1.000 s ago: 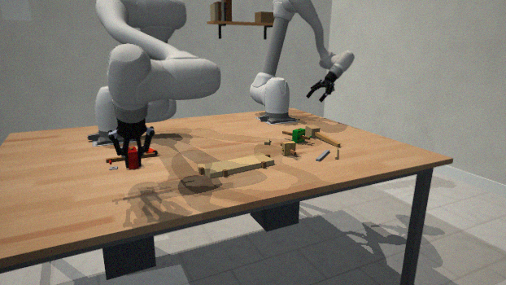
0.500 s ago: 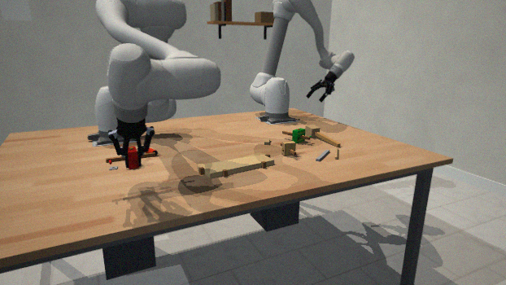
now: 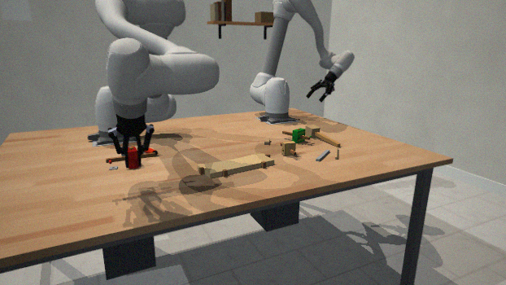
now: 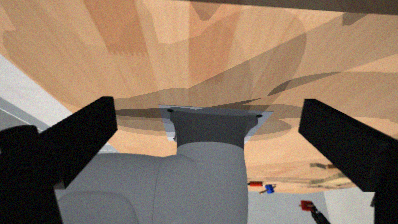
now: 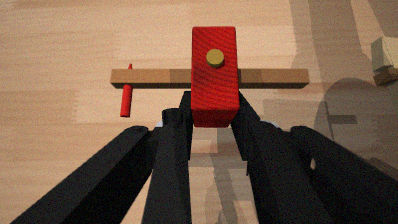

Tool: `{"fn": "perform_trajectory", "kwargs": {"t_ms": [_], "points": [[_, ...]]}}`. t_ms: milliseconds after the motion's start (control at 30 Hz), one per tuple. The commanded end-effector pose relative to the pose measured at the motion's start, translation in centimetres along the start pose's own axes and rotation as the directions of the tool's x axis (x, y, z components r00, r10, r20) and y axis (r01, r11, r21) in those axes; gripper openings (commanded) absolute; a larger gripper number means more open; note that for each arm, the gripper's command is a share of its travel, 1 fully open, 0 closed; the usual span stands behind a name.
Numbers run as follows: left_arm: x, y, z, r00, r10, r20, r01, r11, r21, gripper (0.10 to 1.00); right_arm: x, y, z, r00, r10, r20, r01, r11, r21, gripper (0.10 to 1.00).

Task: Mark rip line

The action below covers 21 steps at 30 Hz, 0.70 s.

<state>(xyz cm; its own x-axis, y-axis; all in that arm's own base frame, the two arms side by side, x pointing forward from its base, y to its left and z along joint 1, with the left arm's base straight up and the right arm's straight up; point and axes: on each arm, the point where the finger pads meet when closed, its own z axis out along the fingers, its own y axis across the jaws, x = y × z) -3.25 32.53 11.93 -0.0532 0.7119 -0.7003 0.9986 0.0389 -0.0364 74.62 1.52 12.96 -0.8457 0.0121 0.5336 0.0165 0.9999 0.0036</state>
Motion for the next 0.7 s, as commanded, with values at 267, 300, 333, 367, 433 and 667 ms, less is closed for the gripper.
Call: {"fn": "perform_trajectory", "kwargs": {"t_ms": [267, 300, 333, 367, 433, 667], "points": [[-0.4, -0.3, 0.2, 1.000, -0.002, 0.008, 0.002, 1.000, 0.000, 1.000, 0.7, -0.1, 0.1, 0.991, -0.002, 0.135, 0.001, 1.000, 0.005, 0.099], [-0.4, -0.3, 0.2, 1.000, -0.002, 0.008, 0.002, 1.000, 0.000, 1.000, 0.7, -0.1, 0.1, 0.991, -0.002, 0.135, 0.001, 1.000, 0.005, 0.099], [-0.4, -0.3, 0.2, 1.000, -0.002, 0.008, 0.002, 1.000, 0.000, 1.000, 0.7, -0.1, 0.1, 0.991, -0.002, 0.135, 0.001, 1.000, 0.005, 0.099], [-0.4, -0.3, 0.2, 1.000, -0.002, 0.008, 0.002, 1.000, 0.000, 1.000, 0.8, -0.1, 0.1, 0.988, -0.002, 0.152, 0.002, 1.000, 0.004, 0.099], [-0.4, -0.3, 0.2, 1.000, -0.002, 0.008, 0.002, 1.000, 0.000, 1.000, 0.9, -0.1, 0.1, 0.982, -0.003, 0.189, 0.003, 1.000, 0.004, 0.099], [-0.4, -0.3, 0.2, 1.000, -0.002, 0.008, 0.002, 1.000, 0.000, 1.000, 1.4, 0.0, 0.1, 0.941, -0.006, 0.339, 0.006, 1.000, 0.001, 0.099]]}}
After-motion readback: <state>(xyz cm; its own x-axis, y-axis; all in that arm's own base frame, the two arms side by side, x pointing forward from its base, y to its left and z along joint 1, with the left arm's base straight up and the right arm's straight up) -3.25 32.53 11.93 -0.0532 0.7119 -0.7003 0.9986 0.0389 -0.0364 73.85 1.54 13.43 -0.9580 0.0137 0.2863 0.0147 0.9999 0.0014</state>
